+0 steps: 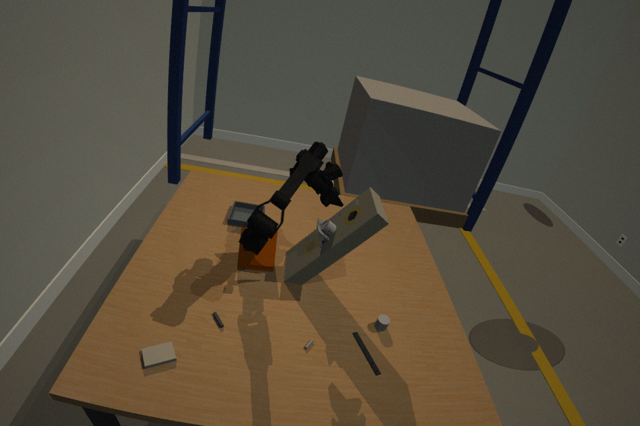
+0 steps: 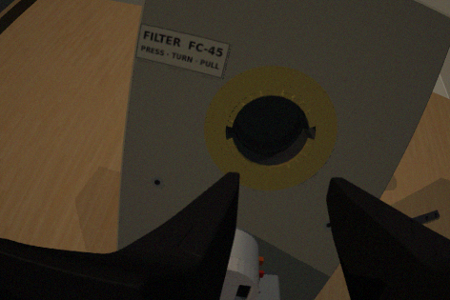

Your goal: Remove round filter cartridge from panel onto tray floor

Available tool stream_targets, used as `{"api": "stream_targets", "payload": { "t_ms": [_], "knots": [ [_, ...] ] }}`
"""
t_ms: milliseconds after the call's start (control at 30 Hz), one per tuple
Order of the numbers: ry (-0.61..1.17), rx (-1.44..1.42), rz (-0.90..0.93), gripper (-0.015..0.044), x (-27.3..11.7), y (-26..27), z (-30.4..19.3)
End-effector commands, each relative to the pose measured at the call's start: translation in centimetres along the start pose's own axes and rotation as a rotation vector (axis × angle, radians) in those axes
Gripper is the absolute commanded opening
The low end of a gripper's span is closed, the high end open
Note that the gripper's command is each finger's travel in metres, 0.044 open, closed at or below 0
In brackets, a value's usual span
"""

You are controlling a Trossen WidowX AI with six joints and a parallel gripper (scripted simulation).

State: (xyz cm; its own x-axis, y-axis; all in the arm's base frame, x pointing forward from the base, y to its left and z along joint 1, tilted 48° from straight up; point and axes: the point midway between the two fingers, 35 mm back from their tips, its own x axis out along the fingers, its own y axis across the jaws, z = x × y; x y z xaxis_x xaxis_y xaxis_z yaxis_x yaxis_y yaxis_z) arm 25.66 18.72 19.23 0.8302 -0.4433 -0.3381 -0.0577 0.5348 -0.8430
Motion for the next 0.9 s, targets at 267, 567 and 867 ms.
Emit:
{"api": "stream_targets", "payload": {
  "t_ms": [267,567,867],
  "knots": [
    [0.022,0.037,0.016,0.0355,-3.5,-0.8,4.1],
    [0.426,0.218,0.051,0.0305,0.2,1.3,-6.8],
    [0.426,0.218,0.053,0.0305,0.9,1.4,-7.0]
  ]
}}
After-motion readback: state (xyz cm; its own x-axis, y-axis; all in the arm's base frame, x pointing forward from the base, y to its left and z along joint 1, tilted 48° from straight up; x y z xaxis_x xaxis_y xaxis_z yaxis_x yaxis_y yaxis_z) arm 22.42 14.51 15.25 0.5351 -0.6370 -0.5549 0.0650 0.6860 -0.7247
